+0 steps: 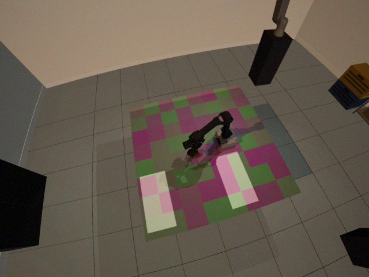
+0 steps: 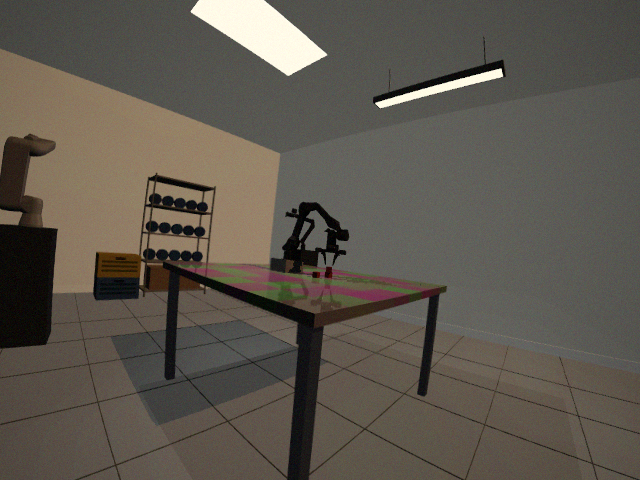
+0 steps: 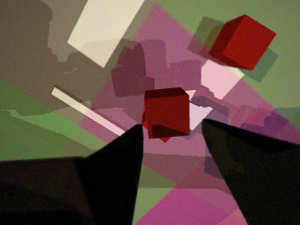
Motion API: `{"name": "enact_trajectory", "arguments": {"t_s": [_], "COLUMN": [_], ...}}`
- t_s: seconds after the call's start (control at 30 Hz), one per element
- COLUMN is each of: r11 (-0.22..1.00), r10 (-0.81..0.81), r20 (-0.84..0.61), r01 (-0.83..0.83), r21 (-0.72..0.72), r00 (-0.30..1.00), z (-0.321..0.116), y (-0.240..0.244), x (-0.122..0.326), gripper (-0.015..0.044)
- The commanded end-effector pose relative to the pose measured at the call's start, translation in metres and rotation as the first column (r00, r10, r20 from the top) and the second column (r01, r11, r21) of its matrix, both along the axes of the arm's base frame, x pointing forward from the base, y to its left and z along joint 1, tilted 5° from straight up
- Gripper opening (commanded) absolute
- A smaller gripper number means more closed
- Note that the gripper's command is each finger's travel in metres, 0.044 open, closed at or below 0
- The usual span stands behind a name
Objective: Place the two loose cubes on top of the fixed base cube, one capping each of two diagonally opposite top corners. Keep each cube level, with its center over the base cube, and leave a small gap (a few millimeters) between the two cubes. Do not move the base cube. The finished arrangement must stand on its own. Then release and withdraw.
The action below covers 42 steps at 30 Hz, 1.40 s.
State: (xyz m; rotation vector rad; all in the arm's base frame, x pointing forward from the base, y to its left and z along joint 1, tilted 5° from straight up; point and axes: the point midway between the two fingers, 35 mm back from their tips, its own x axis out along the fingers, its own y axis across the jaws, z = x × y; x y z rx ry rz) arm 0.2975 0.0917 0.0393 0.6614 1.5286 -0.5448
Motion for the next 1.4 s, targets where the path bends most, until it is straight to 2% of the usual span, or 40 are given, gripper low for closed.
{"name": "enact_trajectory", "arguments": {"t_s": [0.0,0.13,0.2,0.37,0.6,0.87,1.1,1.37], "r11": [1.000,1.000,1.000,0.972,0.871,0.868,0.868,0.868], "r10": [0.003,0.003,-0.028,-0.237,-0.491,-0.497,-0.497,-0.497], "r20": [0.010,0.010,0.002,-0.011,-0.031,-0.031,-0.032,-0.032], "r01": [-0.003,-0.003,0.028,0.237,0.491,0.497,0.497,0.497], "r21": [0.003,0.003,0.001,-0.002,-0.014,-0.014,-0.014,-0.014], "r00": [1.000,1.000,1.000,0.972,0.870,0.867,0.867,0.867], "z": [0.006,0.006,0.006,0.021,0.042,0.041,-0.018,-0.031], "y": [0.000,0.000,-0.005,-0.045,-0.092,-0.093,-0.088,-0.087], "x": [0.002,0.002,0.001,-0.003,-0.014,-0.014,-0.015,-0.015], "gripper": [0.0205,0.0205,0.0258,0.0265,0.0265,0.0265,0.0265,0.0265]}}
